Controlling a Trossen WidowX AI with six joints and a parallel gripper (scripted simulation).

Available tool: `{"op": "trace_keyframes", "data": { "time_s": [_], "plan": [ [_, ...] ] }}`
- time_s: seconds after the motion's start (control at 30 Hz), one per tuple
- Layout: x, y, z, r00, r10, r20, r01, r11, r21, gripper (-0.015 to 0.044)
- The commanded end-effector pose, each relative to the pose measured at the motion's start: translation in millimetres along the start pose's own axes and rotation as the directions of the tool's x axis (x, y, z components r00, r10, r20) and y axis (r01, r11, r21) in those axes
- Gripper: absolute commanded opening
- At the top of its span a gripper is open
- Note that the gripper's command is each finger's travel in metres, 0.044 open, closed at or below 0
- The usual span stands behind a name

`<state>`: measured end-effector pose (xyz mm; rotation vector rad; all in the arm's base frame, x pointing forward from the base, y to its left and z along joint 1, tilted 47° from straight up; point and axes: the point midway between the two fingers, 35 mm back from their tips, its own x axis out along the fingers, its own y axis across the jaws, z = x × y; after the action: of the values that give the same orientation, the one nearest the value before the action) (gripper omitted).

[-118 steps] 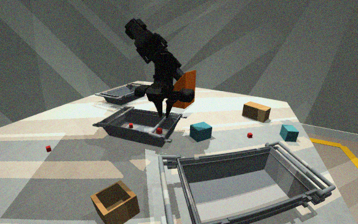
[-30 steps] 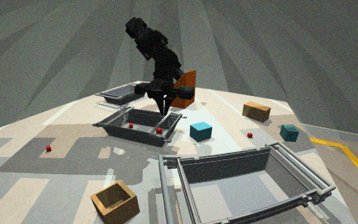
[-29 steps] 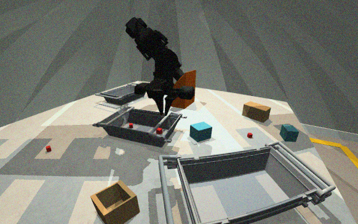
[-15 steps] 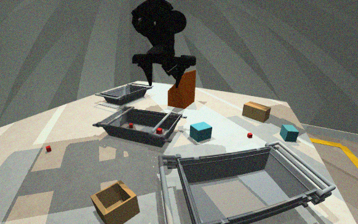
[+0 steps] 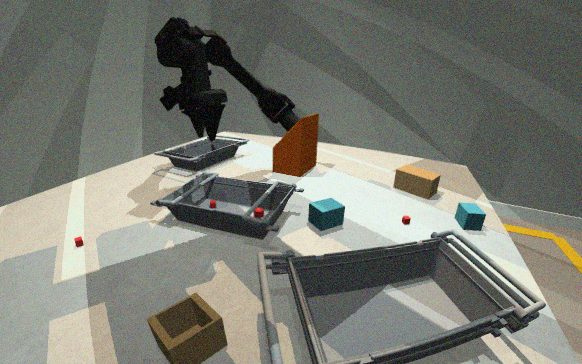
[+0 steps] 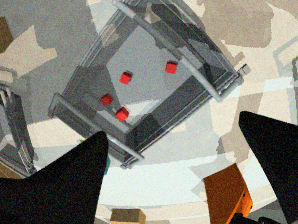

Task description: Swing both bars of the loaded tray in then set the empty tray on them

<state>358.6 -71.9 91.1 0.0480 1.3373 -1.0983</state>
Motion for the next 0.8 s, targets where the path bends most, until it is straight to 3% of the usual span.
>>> {"op": "trace_keyframes", "data": {
  "time_s": [0.0, 0.17, 0.4, 0.57, 0.77],
  "plan": [
    [6, -59, 10, 0.999, 0.046, -0.02, -0.037, 0.946, 0.321, 0.044],
    [20, -139, 10, 0.996, 0.082, -0.018, -0.045, 0.703, 0.71, 0.044],
    [36, -235, -24, 0.996, 0.083, 0.024, -0.036, 0.134, 0.99, 0.044],
    [44, -285, -64, 0.997, 0.039, 0.066, -0.051, -0.313, 0.948, 0.044],
    [52, -325, -119, 0.992, -0.065, 0.106, -0.119, -0.745, 0.656, 0.044]
  ]
}}
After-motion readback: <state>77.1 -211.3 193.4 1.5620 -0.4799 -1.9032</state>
